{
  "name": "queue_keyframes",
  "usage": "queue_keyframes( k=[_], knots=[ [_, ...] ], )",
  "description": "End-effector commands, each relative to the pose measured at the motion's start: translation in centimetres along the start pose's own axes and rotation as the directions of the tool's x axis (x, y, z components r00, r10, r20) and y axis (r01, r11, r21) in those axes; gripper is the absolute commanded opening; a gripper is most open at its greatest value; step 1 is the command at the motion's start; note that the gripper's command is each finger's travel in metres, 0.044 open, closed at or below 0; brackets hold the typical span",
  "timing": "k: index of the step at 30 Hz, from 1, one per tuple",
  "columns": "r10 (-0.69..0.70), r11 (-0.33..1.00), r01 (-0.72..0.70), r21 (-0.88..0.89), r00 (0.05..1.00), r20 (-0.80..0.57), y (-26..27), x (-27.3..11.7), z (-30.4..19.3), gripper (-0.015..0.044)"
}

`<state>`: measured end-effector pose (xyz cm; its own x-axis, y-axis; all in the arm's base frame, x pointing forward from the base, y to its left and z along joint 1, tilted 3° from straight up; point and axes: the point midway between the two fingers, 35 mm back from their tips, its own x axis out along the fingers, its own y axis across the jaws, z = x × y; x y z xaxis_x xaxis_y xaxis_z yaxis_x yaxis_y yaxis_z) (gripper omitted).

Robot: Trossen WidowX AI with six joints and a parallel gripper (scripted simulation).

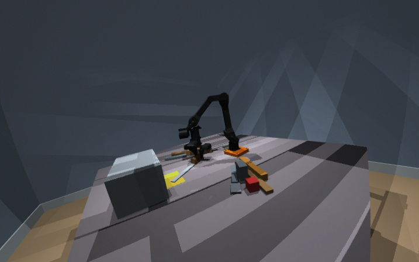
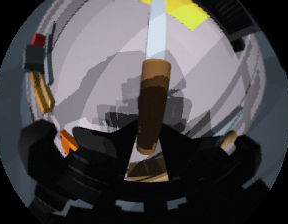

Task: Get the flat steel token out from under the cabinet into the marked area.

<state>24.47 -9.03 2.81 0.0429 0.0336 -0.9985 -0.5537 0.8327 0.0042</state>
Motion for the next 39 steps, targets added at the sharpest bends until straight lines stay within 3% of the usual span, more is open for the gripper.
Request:
queue_keyframes(
  k=[1,39],
  knots=[
    [-0.004,1.0,0.004,0.002,1.0,0.001,-0.5,-0.1,-0.3,0.0],
    [-0.006,1.0,0.006,0.002,1.0,-0.001,-3.5,-0.1,-3.1,0.0]
  ],
)
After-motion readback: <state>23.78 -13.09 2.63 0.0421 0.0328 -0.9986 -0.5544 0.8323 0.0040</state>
